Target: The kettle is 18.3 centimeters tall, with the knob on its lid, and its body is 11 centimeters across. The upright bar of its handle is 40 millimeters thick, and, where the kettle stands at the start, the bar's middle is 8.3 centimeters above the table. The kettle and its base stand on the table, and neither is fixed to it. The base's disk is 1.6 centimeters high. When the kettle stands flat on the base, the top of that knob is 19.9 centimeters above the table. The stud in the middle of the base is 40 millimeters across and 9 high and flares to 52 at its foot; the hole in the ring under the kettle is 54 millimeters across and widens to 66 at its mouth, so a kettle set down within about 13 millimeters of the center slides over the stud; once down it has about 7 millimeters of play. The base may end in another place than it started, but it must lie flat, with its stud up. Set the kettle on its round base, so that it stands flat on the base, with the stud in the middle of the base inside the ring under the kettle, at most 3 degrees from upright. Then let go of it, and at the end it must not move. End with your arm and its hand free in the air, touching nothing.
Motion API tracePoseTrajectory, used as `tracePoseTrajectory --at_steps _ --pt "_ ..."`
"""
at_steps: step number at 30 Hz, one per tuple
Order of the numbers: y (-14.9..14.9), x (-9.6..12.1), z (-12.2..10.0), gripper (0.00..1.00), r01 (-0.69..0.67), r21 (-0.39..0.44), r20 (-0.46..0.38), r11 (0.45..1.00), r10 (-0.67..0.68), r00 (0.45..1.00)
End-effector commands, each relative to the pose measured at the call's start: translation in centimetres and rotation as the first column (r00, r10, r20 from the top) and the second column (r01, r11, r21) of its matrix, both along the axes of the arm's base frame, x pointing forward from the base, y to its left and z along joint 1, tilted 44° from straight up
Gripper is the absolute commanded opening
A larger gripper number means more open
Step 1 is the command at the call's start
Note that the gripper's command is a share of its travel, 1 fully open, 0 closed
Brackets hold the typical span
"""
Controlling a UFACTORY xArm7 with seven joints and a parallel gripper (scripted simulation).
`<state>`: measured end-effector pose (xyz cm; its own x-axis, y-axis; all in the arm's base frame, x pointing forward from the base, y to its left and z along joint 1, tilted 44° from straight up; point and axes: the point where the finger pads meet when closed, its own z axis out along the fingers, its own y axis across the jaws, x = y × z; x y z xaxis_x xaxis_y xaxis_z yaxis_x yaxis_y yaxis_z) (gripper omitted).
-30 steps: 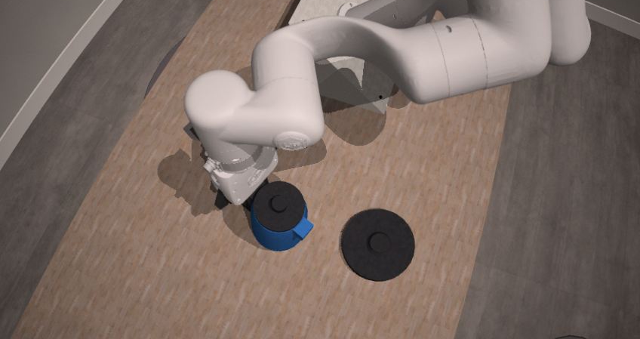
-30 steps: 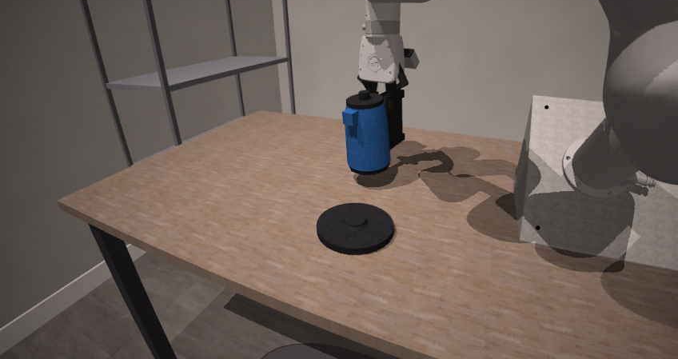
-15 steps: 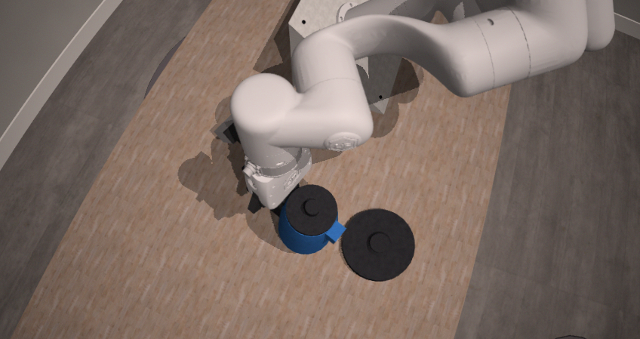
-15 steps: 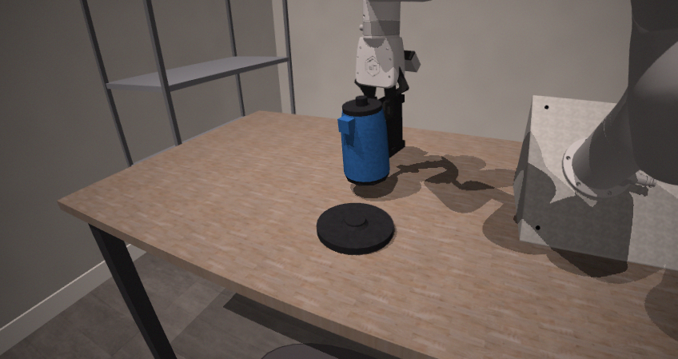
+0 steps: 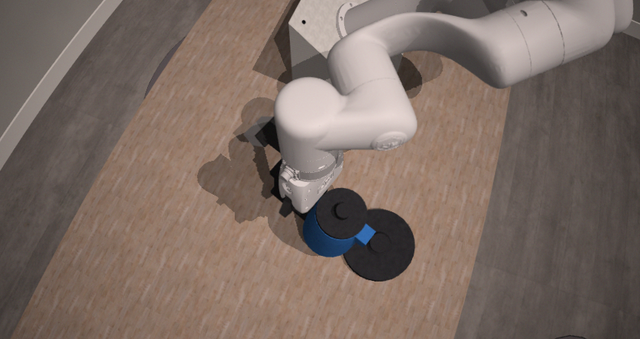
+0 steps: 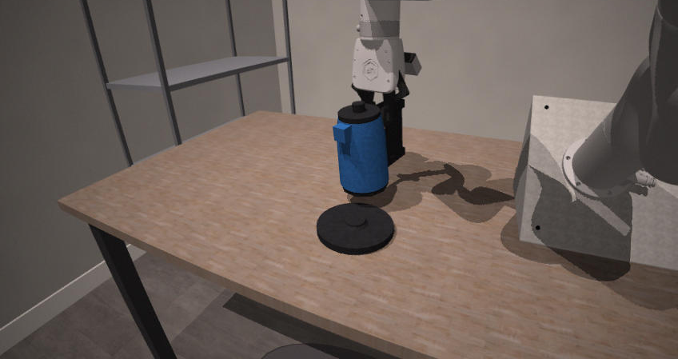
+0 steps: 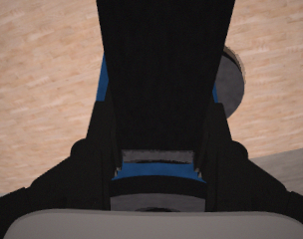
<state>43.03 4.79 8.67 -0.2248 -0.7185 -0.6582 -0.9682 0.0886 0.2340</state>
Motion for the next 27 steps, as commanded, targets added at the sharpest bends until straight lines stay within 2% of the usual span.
tracePoseTrajectory --at_steps 1,27 --pt "0.8 -0.4 1.2 0.00 0.005 -0.003 0.004 1.000 -0.005 1.000" --pt "4.5 -2.1 5.0 0.00 0.005 -0.003 0.004 1.000 -0.005 1.000"
